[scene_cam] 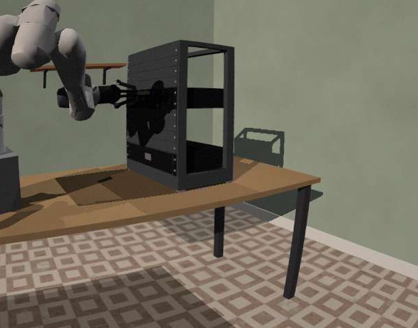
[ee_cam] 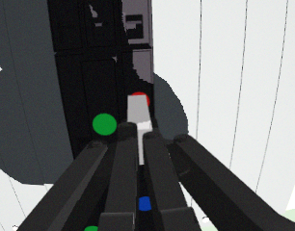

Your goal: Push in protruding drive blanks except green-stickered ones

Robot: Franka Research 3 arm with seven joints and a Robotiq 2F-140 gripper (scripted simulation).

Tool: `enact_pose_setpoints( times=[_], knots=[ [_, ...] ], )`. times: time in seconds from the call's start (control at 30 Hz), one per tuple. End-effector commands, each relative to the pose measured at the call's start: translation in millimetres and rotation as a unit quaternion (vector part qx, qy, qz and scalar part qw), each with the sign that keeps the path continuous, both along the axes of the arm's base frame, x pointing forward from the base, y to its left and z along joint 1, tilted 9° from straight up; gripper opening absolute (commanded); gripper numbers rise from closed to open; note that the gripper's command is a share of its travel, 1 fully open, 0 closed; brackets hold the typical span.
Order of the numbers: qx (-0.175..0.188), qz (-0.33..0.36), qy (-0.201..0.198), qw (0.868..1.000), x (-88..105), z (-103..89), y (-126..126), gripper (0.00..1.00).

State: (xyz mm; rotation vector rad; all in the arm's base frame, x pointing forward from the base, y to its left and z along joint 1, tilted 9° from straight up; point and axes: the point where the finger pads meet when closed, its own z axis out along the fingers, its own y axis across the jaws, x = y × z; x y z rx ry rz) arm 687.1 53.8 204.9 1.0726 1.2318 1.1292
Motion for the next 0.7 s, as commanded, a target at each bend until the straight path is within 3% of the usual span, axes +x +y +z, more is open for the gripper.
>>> enact_pose_setpoints(
  times=[0.0, 0.67],
  knots=[
    [-0.004, 0.002, 0.003, 1.000, 0.8, -1.4, 1.9, 0.00],
    [-0.004, 0.002, 0.003, 1.000, 3.9, 0.5, 1.1, 0.00]
  ],
)
